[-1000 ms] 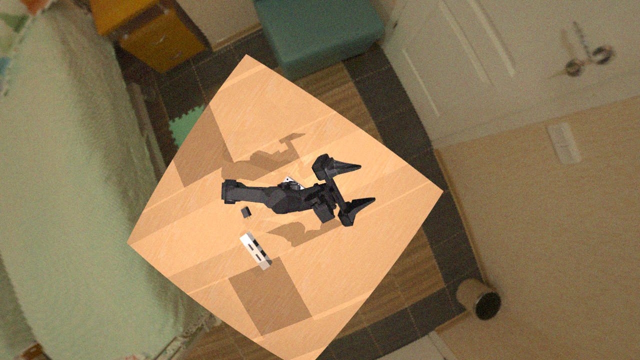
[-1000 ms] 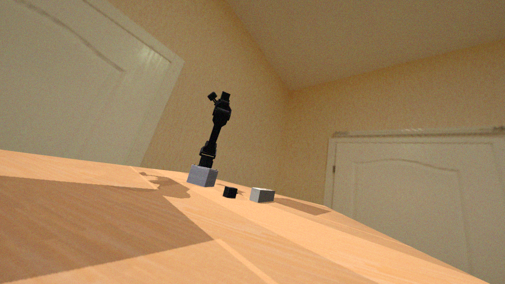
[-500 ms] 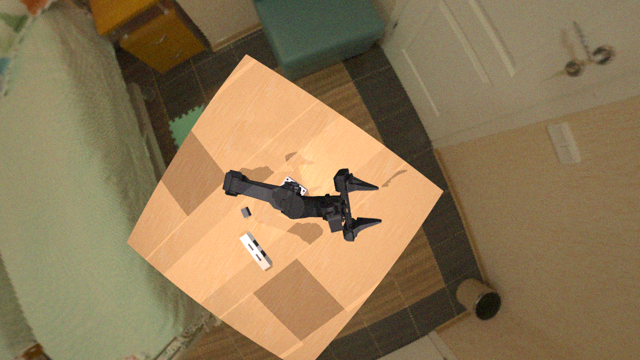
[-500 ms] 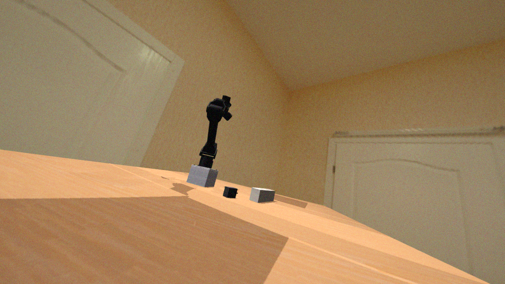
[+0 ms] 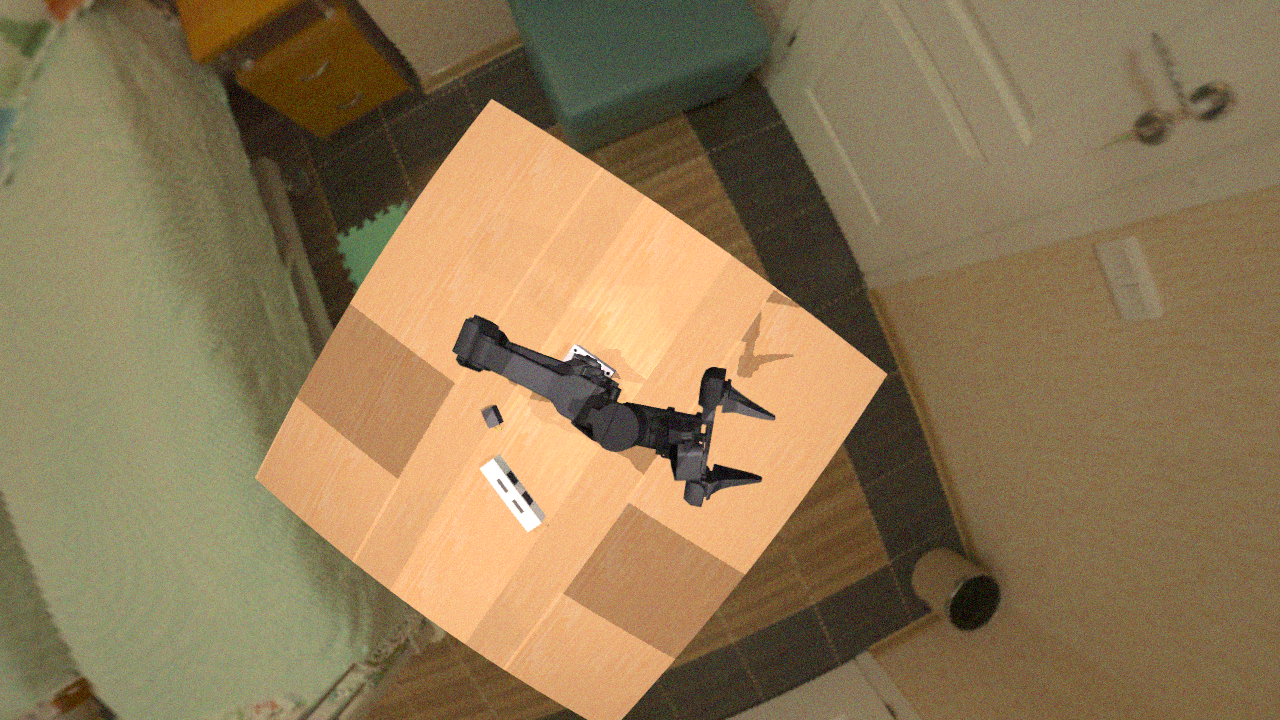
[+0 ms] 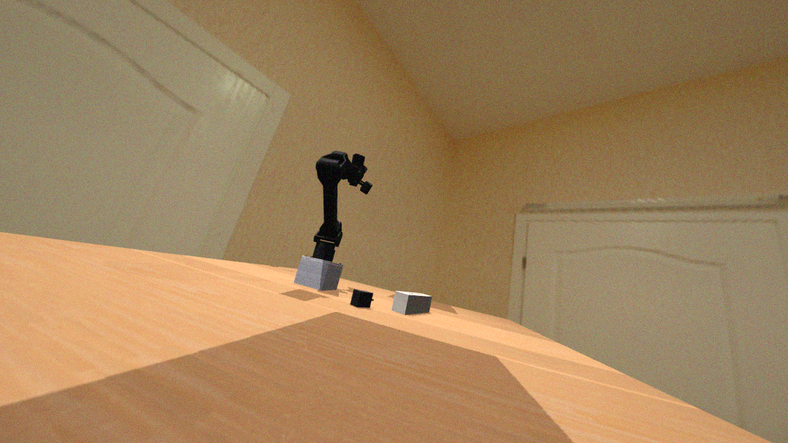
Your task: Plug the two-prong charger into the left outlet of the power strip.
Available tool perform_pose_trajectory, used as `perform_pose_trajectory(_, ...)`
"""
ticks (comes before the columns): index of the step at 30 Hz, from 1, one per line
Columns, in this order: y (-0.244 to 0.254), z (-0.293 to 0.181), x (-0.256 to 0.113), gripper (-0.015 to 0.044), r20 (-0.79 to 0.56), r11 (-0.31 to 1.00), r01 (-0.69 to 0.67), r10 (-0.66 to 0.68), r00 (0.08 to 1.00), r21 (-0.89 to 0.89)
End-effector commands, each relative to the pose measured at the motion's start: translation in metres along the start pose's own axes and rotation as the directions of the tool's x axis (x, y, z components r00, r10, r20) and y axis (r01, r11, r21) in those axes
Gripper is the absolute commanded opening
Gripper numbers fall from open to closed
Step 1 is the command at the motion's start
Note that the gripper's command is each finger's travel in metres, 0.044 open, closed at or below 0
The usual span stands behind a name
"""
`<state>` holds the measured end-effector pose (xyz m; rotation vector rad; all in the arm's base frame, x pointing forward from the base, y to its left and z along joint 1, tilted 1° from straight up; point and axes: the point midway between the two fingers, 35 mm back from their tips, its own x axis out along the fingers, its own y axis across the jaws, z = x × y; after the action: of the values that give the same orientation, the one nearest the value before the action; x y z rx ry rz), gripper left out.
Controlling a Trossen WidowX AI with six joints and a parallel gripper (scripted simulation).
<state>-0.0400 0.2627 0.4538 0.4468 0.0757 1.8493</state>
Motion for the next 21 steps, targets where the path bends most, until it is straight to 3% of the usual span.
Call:
perform_pose_trajectory(1, -0.019, -0.007, 0.003, 0.0440, -0.023, 0.997, 0.065, -0.066, 0.998, -0.043)
perform_pose_trajectory(21, -0.112, -0.023, -0.002, 0.0440, -0.071, 0.905, 0.340, -0.369, 0.927, -0.255)
